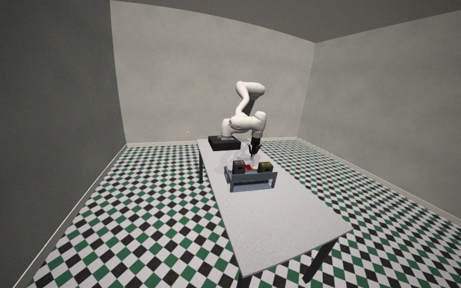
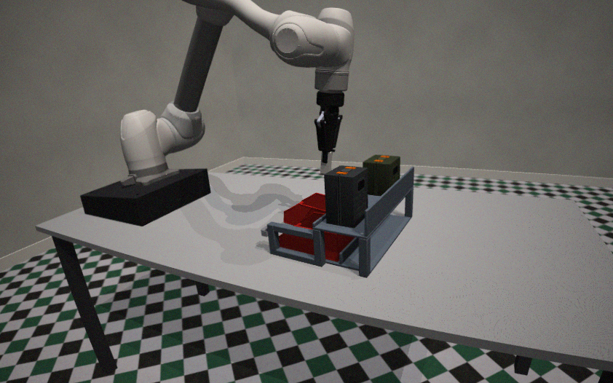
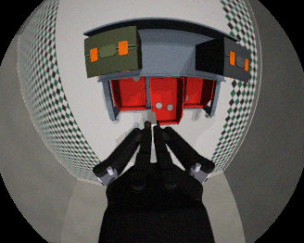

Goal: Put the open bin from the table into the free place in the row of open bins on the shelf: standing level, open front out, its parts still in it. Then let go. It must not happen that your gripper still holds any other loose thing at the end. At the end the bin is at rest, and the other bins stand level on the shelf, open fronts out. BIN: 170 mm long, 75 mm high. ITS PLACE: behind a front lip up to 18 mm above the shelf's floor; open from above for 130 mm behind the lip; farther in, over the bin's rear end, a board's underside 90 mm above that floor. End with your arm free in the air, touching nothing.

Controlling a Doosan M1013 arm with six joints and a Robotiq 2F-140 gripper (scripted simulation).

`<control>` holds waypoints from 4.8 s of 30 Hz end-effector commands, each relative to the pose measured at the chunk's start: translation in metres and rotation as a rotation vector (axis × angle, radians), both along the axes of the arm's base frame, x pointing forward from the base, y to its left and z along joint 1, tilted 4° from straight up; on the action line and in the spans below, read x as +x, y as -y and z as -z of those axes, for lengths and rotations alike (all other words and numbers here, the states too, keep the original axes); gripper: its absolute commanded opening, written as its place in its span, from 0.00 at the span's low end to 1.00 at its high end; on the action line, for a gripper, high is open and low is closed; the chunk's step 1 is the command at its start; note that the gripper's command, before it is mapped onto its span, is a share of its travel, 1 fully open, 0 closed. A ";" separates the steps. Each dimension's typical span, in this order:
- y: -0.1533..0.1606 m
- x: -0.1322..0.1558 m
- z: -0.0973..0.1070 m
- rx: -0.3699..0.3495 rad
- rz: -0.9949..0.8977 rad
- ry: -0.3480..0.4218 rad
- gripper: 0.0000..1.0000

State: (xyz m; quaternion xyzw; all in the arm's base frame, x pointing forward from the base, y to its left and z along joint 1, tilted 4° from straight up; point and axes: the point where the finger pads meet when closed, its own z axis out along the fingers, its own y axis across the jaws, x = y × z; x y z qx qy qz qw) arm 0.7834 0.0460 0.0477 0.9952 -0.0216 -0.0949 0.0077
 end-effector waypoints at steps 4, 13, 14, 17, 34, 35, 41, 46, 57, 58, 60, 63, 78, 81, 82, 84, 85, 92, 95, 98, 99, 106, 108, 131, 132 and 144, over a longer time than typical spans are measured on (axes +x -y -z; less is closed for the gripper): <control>0.000 0.000 0.000 0.000 0.000 0.000 0.00; 0.000 0.000 0.000 0.000 0.000 0.000 0.00; 0.000 0.000 0.000 0.000 0.000 0.000 0.00; 0.000 0.000 0.000 0.000 0.000 0.000 0.00; 0.012 -0.028 0.002 0.063 -0.362 0.025 0.00; 0.013 -0.031 0.002 0.069 -0.400 0.028 0.00; 0.019 -0.048 0.004 0.102 -0.623 0.042 0.00; 0.024 -0.063 0.005 0.124 -0.798 0.051 0.00; 0.035 -0.097 0.009 0.166 -1.197 0.068 0.00; 0.036 -0.100 0.010 0.170 -1.234 0.070 0.00; 0.037 -0.104 0.010 0.173 -1.272 0.071 0.00; 0.040 -0.115 0.011 0.183 -1.400 0.074 0.00; 0.043 -0.128 0.013 0.193 -1.546 0.076 0.00; 0.043 -0.128 0.013 0.193 -1.546 0.076 0.00; 0.043 -0.128 0.013 0.193 -1.546 0.076 0.00; 0.043 -0.128 0.013 0.193 -1.546 0.076 0.00; 0.043 -0.128 0.013 0.193 -1.546 0.076 0.00; 0.043 -0.128 0.013 0.193 -1.546 0.076 0.00; 0.043 -0.128 0.013 0.193 -1.546 0.076 0.00; 0.043 -0.128 0.013 0.193 -1.546 0.076 0.00; 0.043 -0.128 0.013 0.193 -1.546 0.076 0.00; 0.043 -0.128 0.013 0.193 -1.546 0.076 0.00; 0.043 -0.128 0.013 0.193 -1.546 0.076 0.00; 0.044 -0.131 0.045 0.198 -1.560 0.077 0.00; 0.044 -0.131 0.049 0.198 -1.560 0.077 0.00; 0.045 -0.134 0.091 0.198 -1.560 0.077 0.00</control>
